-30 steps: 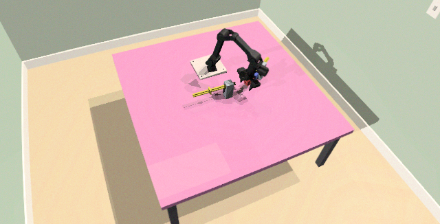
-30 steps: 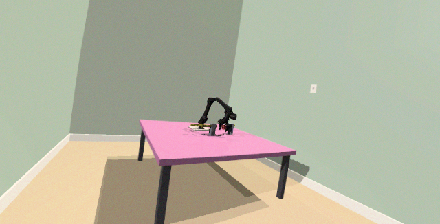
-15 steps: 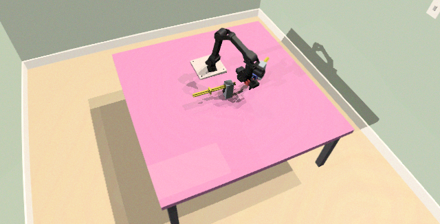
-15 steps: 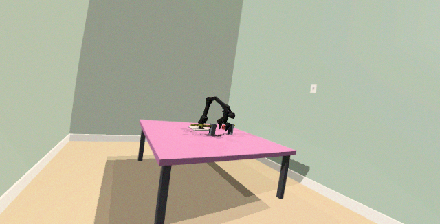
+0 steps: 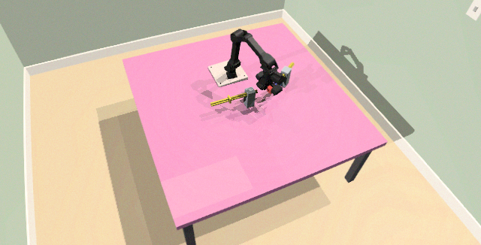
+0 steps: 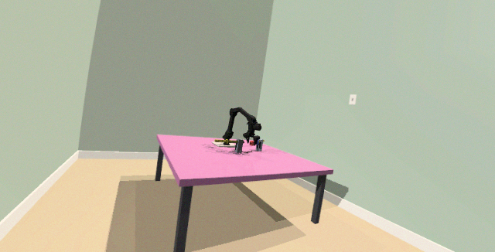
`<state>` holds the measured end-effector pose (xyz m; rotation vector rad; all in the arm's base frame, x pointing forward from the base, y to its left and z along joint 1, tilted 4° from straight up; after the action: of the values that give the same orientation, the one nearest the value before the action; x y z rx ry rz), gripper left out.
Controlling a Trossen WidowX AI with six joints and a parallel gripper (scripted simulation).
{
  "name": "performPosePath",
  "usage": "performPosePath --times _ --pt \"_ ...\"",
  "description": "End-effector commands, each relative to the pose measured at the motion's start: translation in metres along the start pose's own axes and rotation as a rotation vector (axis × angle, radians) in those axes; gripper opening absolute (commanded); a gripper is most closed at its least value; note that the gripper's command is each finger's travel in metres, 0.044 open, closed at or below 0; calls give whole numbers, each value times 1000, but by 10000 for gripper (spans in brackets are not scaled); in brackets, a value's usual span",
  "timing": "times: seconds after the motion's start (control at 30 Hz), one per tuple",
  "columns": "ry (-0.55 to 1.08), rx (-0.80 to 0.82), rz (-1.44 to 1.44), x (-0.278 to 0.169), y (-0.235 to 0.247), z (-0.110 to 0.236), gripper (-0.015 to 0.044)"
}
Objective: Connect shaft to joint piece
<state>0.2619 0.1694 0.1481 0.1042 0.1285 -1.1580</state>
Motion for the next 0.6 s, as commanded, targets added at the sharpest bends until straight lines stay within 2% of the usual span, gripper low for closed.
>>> performPosePath --times 0.0,0.57 --pt "-3 2 22 -1 1 3 440" --pt "-89 35 574 -27 4 84 440"
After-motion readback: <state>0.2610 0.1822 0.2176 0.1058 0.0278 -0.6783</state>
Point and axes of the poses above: the point midway between the two fingers, 35 mm back from their tips, its own z axis back along the fingers, its own y axis across the jaws, x = y × z, the point moved 5 cm from there along z, back along the fingers, and after that the axes turned 1 degree about z, right-handed, at the moved point
